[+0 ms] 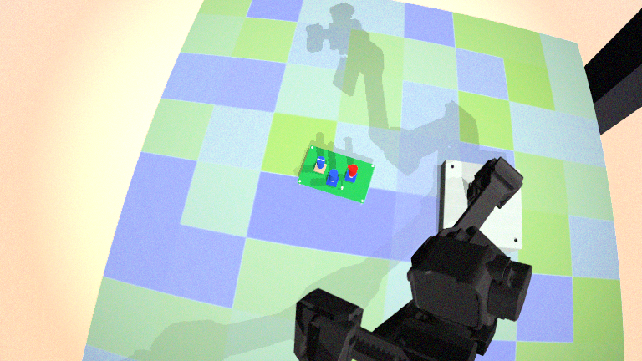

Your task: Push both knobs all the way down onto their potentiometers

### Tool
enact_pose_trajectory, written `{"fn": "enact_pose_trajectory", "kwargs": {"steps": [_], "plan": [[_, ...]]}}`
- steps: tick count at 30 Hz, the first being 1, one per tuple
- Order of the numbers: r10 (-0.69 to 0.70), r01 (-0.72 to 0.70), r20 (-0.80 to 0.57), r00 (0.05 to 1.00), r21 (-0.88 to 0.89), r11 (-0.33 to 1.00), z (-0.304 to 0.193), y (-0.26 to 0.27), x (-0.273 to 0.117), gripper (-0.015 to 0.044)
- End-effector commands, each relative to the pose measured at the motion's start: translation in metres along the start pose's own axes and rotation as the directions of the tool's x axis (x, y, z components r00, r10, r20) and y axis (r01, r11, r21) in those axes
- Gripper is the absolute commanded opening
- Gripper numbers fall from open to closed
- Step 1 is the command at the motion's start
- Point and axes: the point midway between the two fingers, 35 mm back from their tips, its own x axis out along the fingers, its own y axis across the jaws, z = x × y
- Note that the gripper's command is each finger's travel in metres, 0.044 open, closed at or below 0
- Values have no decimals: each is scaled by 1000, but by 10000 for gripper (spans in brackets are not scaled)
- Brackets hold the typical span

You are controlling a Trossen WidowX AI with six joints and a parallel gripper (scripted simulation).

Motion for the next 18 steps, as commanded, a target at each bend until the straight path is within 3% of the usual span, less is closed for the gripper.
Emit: {"fn": "enact_pose_trajectory", "kwargs": {"steps": [1, 15, 18], "plan": [[2, -2, 1, 1000, 4, 1000, 1, 1, 0, 374], [151, -193, 168, 974, 268, 944, 63, 86, -24, 6], [188, -252, 216, 958, 321, 913, 80, 106, -32, 0]]}}
